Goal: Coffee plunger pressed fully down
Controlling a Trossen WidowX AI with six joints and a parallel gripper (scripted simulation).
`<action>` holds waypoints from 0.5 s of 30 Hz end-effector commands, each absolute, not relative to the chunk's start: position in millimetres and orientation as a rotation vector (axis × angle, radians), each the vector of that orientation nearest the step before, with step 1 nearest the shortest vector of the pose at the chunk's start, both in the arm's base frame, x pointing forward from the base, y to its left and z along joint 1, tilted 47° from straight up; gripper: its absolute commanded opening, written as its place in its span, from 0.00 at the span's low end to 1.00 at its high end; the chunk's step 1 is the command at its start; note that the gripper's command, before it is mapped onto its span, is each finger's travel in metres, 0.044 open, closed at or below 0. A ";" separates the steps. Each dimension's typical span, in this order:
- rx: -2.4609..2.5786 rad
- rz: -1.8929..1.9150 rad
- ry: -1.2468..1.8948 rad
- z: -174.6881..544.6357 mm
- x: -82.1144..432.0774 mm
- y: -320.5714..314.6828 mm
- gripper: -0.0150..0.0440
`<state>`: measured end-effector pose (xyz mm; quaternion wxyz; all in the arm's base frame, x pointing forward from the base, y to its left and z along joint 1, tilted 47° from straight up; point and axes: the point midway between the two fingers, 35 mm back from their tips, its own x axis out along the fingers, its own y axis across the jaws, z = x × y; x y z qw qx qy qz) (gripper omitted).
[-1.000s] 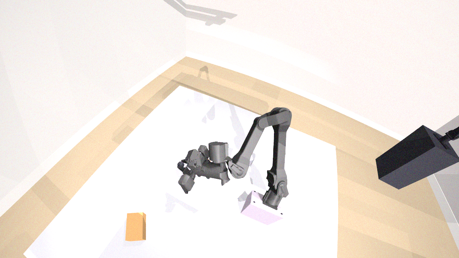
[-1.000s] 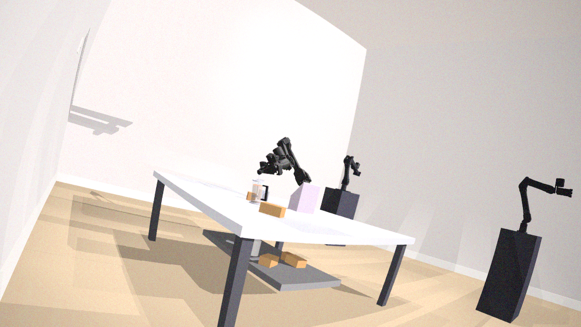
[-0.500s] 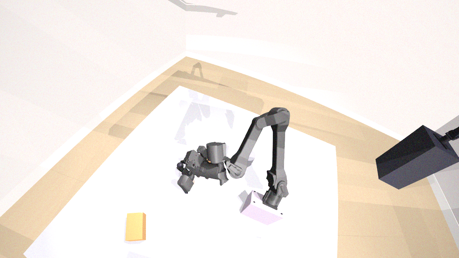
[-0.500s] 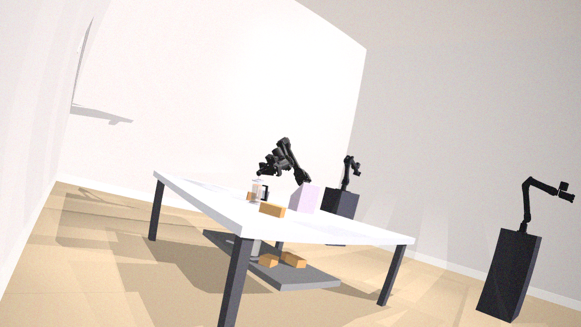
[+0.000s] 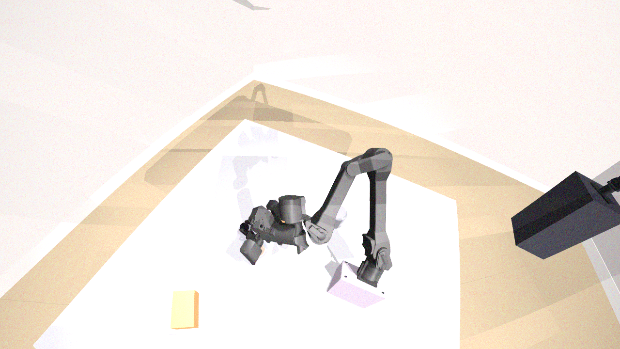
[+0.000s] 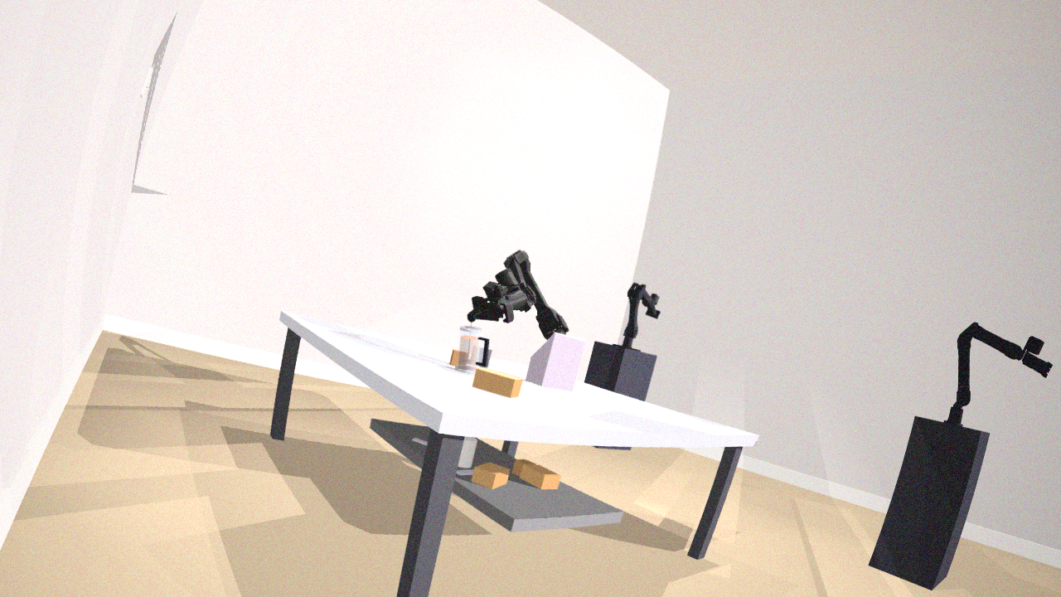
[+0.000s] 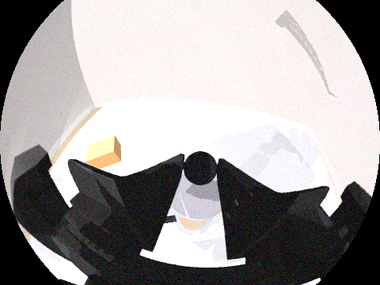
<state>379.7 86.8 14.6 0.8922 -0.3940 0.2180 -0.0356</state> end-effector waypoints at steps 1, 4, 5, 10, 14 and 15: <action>-0.830 -0.084 0.473 9.7 380.1 81.7 0.45; -0.830 -0.084 0.473 9.7 380.9 81.9 0.45; -0.830 -0.084 0.473 9.7 381.2 81.9 0.45; -0.830 -0.084 0.473 9.6 382.5 82.2 0.45; -0.830 -0.084 0.473 9.6 383.4 82.4 0.45; -0.830 -0.084 0.473 9.6 383.6 82.5 0.45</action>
